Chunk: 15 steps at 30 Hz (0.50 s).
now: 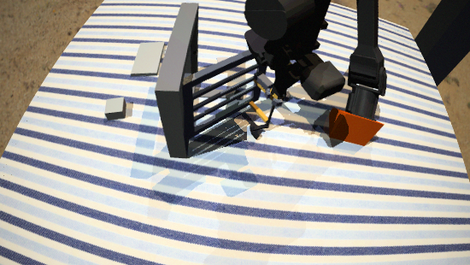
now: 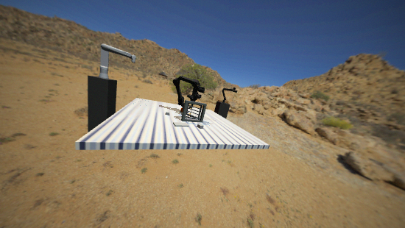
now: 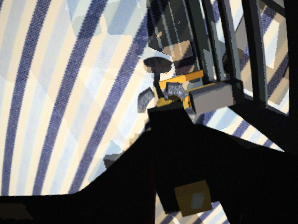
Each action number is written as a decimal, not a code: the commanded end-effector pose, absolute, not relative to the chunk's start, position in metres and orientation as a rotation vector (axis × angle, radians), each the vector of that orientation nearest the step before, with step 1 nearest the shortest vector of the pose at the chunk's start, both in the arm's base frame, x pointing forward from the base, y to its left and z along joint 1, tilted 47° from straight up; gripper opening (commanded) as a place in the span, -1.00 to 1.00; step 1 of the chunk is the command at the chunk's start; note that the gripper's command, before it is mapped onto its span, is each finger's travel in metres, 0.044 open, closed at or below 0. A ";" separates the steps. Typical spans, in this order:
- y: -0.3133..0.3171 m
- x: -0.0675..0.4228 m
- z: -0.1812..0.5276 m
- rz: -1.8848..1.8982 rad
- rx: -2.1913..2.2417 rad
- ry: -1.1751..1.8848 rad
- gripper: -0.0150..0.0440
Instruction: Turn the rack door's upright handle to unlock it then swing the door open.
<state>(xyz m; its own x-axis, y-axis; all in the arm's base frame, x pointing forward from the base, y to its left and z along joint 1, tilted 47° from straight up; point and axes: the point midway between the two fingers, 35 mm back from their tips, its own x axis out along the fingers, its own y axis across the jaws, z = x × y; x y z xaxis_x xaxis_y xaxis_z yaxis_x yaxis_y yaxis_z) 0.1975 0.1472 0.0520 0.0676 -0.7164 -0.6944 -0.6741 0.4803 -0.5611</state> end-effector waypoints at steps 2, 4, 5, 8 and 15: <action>0.155 0.192 0.044 -0.121 -1.146 1.609 -0.46; 0.158 0.190 0.040 -0.145 -1.122 1.602 -0.46; 0.159 0.188 0.039 -0.157 -1.110 1.599 -0.46; 0.164 0.185 0.034 -0.192 -1.075 1.588 -0.46; 0.176 0.179 0.021 -0.277 -0.987 1.559 -0.46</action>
<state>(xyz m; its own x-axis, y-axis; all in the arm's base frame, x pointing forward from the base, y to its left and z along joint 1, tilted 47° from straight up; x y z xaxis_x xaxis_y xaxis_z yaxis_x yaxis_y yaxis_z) 0.1807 0.1696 0.0267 0.0728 -0.7153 -0.6951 -0.4880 0.5822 -0.6503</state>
